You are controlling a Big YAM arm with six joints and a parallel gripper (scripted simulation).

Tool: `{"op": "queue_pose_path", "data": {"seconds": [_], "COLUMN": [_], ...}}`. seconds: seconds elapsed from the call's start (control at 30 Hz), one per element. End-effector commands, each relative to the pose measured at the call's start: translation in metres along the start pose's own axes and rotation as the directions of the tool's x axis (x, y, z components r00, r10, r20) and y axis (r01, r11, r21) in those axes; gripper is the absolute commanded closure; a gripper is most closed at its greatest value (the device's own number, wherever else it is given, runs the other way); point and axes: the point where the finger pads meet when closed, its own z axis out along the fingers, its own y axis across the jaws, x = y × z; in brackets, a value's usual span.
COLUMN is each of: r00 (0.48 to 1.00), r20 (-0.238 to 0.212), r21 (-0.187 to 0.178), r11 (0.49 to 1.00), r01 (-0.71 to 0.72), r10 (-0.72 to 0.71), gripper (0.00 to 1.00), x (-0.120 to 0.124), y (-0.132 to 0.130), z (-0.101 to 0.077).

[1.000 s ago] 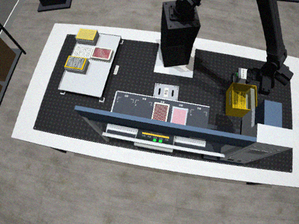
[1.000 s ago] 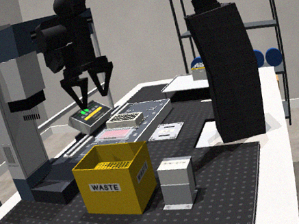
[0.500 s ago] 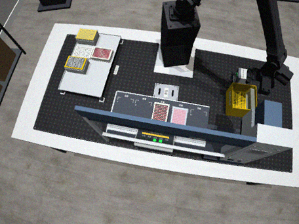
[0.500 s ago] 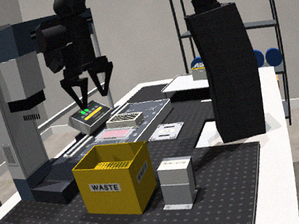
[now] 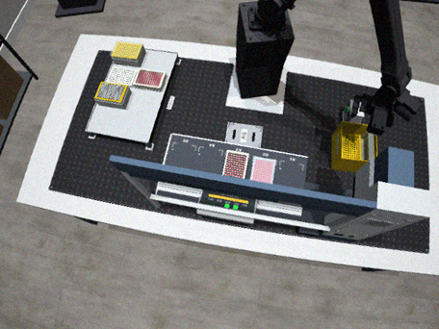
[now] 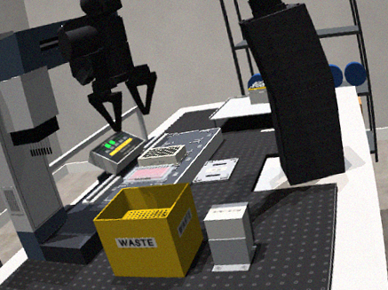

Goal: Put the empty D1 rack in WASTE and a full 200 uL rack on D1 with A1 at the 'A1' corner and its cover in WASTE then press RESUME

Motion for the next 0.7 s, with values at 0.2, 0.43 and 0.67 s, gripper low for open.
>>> {"op": "queue_pose_path", "data": {"seconds": [0.2, 0.43, 0.67], "r00": [0.999, 1.000, 0.993], "r20": [0.014, 0.003, 0.013], "r21": [-0.029, -0.003, -0.029], "r11": [0.999, 1.000, 0.993], "r01": [-0.033, -0.030, -0.115], "r10": [0.034, 0.030, 0.115], "gripper": [0.00, 0.00, 0.00], "x": [-0.017, -0.016, -0.023], "y": [-0.031, -0.057, -0.066], "z": [-0.005, 0.006, -0.004]}}
